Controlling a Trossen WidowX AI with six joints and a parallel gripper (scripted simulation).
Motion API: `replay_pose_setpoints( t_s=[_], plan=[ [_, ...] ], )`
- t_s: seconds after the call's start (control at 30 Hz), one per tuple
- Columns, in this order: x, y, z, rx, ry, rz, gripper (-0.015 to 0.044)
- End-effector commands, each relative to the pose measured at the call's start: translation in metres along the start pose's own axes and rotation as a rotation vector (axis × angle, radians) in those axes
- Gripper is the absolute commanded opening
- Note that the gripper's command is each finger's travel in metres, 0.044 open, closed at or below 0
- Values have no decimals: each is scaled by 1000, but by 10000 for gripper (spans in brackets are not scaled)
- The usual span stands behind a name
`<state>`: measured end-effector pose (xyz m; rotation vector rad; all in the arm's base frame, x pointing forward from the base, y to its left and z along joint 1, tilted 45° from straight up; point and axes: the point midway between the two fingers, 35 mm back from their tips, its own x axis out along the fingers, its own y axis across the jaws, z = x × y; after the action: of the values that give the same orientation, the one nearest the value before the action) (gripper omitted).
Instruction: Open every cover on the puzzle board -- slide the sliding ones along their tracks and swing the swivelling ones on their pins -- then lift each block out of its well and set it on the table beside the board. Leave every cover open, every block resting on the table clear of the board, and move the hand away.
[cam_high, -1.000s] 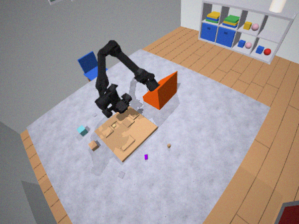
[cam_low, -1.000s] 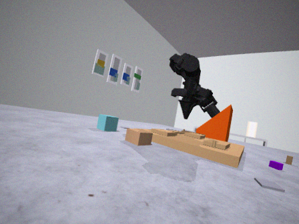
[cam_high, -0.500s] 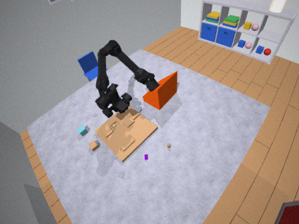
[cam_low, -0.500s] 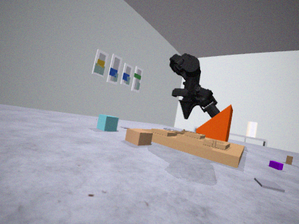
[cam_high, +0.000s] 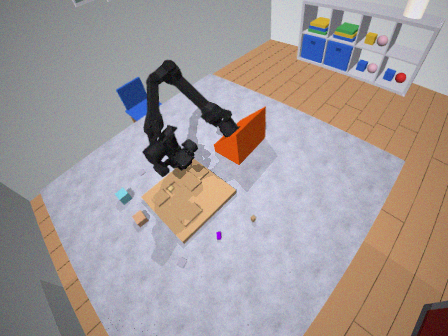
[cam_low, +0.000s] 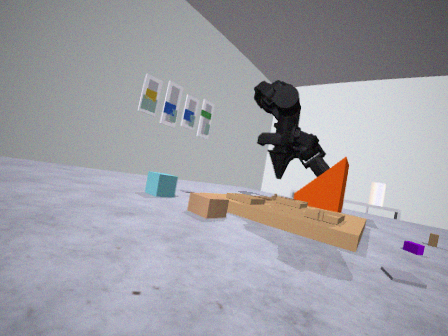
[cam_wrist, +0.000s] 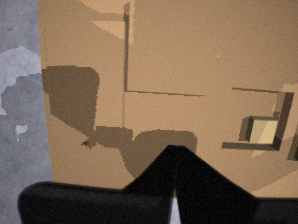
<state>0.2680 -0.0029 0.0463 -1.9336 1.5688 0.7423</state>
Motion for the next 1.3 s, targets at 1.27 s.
replay_pose_setpoints(
  t_s=[1.27],
  plan=[
    [40, 1, 3, -4, -7, 3, 0]
  ],
)
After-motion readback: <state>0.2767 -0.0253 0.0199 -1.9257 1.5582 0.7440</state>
